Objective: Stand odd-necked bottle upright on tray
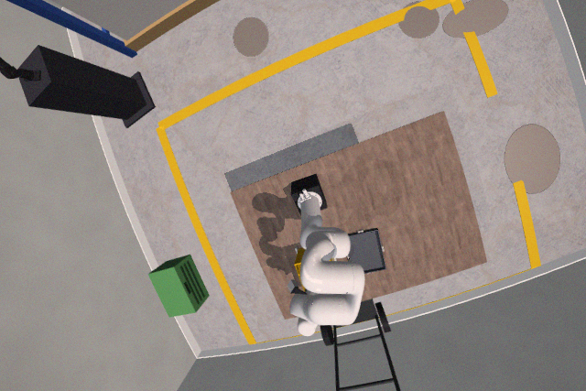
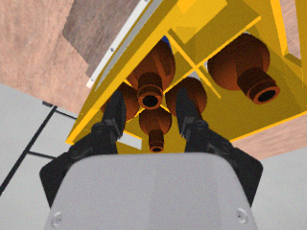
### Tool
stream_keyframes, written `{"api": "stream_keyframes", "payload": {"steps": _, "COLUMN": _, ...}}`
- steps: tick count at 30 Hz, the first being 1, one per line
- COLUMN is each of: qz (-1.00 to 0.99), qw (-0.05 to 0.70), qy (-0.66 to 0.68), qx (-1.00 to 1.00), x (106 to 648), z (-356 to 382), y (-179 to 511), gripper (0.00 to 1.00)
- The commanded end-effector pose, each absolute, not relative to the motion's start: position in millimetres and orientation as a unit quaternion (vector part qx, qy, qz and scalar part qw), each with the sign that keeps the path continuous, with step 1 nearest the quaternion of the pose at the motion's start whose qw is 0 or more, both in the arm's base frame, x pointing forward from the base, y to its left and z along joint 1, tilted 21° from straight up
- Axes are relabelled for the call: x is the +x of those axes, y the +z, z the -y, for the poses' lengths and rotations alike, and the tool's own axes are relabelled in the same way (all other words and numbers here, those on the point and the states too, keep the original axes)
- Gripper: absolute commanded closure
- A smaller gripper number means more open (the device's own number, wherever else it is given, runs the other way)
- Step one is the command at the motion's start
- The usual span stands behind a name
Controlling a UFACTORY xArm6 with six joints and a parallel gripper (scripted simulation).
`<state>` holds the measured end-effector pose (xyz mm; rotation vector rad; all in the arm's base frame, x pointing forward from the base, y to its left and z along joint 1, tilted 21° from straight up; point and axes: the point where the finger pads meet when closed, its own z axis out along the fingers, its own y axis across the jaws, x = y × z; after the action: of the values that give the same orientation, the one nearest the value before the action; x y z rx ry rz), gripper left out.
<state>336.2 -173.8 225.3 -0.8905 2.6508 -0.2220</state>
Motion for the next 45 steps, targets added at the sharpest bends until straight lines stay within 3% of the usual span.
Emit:
{"api": "stream_keyframes", "payload": {"steps": 1, "qz": -0.931, "qw": 0.169, "qy": -0.080, "qx": -0.313, "x": 331.8, "z": 173.7, "y": 240.0, "gripper": 0.35}}
{"api": "stream_keyframes", "payload": {"steps": 30, "qz": -0.931, "qw": 0.169, "qy": -0.080, "qx": -0.313, "x": 312.8, "z": 171.4, "y": 288.4, "gripper": 0.35}}
{"api": "stream_keyframes", "payload": {"steps": 31, "qz": -0.931, "qw": 0.169, "qy": -0.080, "qx": -0.313, "x": 312.8, "z": 171.4, "y": 288.4, "gripper": 1.00}}
{"api": "stream_keyframes", "payload": {"steps": 45, "qz": -0.931, "qw": 0.169, "qy": -0.080, "qx": -0.313, "x": 312.8, "z": 171.4, "y": 288.4, "gripper": 1.00}}
